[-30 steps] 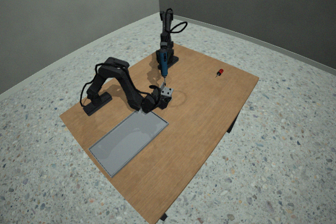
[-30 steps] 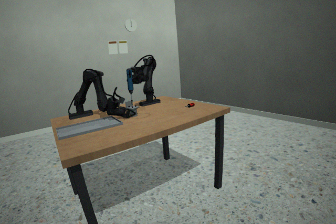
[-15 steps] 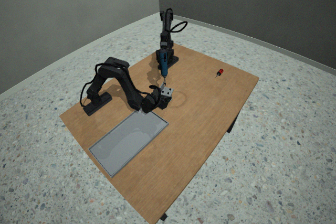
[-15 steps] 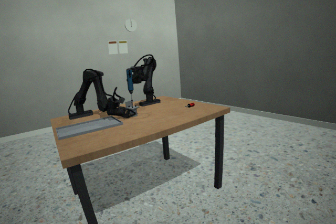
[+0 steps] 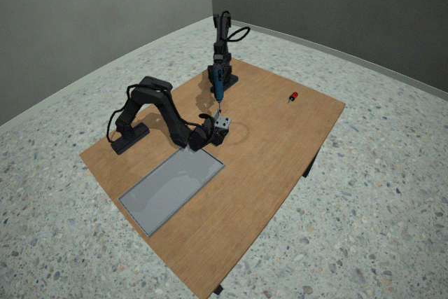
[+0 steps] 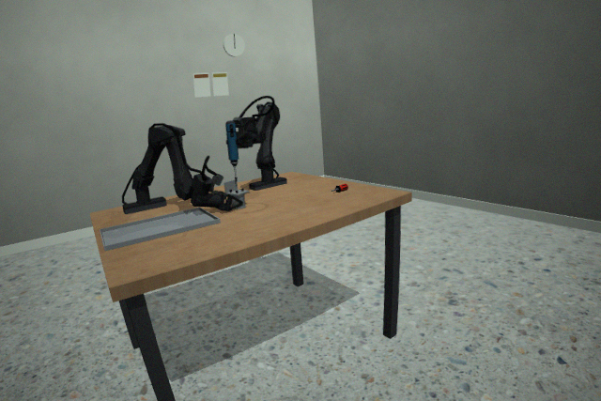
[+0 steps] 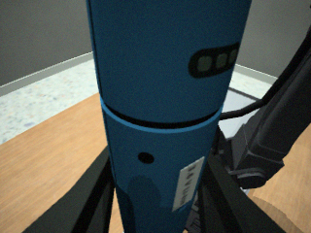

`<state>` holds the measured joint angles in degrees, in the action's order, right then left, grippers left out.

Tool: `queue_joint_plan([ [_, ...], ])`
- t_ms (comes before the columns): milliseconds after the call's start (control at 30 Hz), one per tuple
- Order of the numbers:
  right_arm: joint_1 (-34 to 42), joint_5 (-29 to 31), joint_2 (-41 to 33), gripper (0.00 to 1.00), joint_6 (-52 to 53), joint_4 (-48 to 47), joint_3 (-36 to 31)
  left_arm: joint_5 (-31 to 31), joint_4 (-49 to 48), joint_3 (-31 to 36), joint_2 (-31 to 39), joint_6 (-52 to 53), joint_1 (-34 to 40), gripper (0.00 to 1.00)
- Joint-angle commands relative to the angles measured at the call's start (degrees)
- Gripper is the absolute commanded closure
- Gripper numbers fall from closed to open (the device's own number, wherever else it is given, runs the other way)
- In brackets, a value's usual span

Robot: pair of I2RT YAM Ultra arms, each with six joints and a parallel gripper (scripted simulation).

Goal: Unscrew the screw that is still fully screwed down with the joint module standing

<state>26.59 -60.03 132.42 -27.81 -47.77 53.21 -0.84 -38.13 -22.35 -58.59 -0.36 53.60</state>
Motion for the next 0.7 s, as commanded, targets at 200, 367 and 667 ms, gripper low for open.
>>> queue_joint_plan([
  [200,-0.4,-0.7,-1.9,0.41,0.4,-0.2,-0.1,-0.4,-2.5,-4.0,3.4,-0.2,-0.7,0.58],
  [367,-0.4,-0.7,-1.9,0.41,0.4,-0.2,-0.1,-0.4,-2.1,-4.3,3.5,-0.2,-0.5,0.58],
  [667,-0.4,-0.7,-1.9,0.41,0.4,-0.2,-0.1,-0.5,-0.8,-5.0,4.0,-0.2,-0.5,0.58],
])
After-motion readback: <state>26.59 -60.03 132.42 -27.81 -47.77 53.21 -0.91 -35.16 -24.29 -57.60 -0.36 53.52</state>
